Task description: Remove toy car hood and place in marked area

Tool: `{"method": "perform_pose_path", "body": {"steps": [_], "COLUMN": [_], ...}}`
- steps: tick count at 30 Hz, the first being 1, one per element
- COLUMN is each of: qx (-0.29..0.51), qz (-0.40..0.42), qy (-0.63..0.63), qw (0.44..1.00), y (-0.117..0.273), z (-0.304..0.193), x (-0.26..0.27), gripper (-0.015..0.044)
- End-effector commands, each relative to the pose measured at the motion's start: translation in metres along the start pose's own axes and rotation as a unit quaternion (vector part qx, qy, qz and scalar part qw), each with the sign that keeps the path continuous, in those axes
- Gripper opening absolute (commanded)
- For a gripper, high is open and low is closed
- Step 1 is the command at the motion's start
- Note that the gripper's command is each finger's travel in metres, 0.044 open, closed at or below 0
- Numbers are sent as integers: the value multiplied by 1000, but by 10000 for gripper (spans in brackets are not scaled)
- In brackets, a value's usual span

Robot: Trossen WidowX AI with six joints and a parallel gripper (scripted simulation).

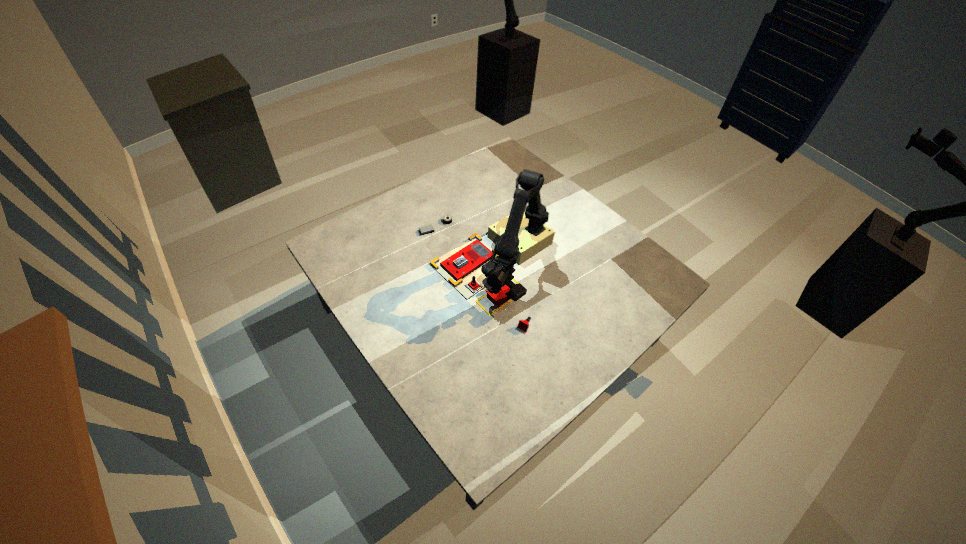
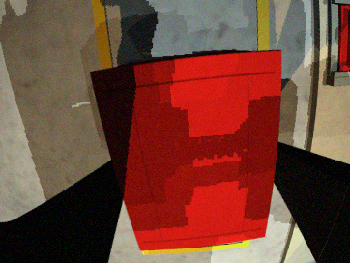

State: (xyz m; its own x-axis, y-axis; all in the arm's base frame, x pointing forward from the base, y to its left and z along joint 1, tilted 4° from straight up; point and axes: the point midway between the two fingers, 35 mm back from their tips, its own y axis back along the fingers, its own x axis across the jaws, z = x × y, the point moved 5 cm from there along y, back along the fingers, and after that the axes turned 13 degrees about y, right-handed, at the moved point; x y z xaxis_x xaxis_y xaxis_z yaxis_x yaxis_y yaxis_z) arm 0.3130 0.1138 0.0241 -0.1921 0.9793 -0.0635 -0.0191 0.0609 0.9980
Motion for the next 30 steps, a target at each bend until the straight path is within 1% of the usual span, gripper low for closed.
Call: {"method": "perform_pose_path", "body": {"steps": [1, 9, 25, 26, 28, 30], "qx": [1, 1, 0, 0, 1, 1], "qz": [2, 2, 0, 0, 0, 0], "qy": [3, 3, 0, 0, 0, 0], "qw": [1000, 1000, 1000, 1000, 1000, 1000], "y": [-2, -6, -4, -2, 9, 28], "z": [0, 0, 0, 0, 1, 3], "x": [0, 0, 0, 0, 0, 1], "gripper": [0, 0, 420, 440, 440, 440]}}
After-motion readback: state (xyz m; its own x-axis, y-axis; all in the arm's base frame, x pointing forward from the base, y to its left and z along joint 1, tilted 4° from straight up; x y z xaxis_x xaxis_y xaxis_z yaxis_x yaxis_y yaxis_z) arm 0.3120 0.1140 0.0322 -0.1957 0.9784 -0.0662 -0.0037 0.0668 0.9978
